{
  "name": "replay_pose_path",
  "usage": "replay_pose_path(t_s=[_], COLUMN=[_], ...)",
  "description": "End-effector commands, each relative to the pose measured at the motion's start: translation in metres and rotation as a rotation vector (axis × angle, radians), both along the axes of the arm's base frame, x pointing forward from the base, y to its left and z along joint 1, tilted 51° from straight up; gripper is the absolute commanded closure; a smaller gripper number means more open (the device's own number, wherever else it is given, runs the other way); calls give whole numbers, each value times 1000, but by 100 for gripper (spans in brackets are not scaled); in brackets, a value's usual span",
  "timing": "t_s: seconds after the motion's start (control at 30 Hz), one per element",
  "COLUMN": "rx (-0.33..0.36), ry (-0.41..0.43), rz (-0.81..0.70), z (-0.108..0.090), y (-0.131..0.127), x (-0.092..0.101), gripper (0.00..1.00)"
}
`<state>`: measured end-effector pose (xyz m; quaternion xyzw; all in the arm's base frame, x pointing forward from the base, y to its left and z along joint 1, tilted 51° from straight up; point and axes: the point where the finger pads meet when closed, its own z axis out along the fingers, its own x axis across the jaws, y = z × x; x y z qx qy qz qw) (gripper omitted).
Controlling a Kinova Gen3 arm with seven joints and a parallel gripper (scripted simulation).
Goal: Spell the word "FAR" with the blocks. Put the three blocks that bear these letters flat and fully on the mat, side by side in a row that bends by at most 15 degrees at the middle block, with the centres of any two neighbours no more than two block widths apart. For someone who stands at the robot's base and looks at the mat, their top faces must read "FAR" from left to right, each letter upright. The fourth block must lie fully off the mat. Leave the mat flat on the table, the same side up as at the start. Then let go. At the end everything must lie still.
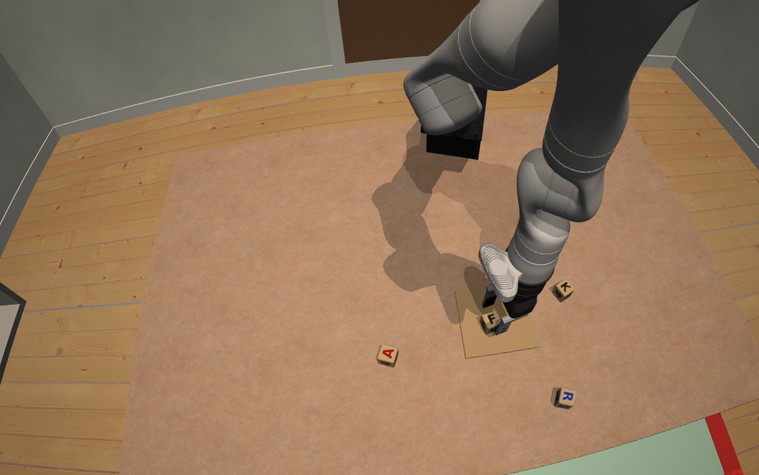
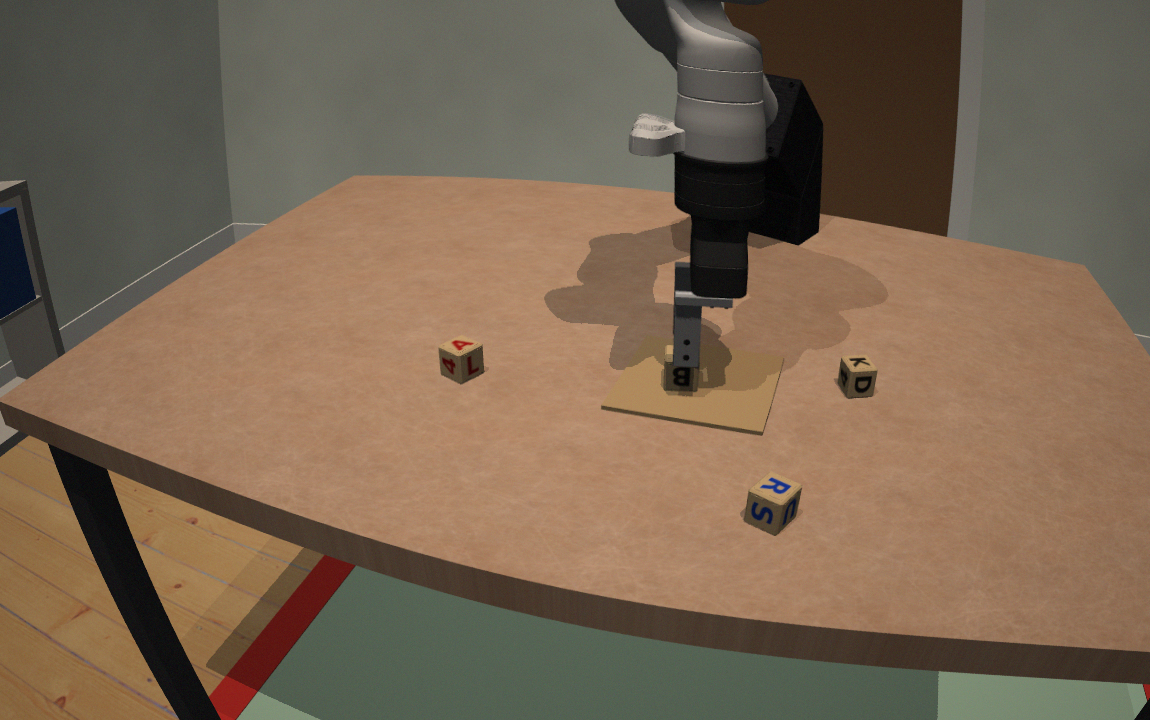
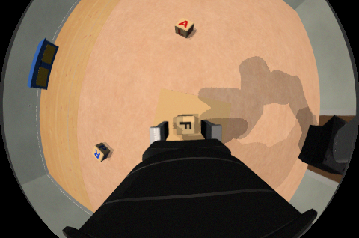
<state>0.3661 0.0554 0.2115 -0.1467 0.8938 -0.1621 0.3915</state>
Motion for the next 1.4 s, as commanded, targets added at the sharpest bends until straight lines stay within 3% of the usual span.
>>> replay_pose_path(t_s=[0.0, 0.7, 1.37], rx=[4, 0, -1], ry=[2, 10, 12], rz=[-9, -9, -9], z=[-1, -19, -21], y=[-3, -8, -9], x=[2, 23, 25], gripper=[0, 0, 0])
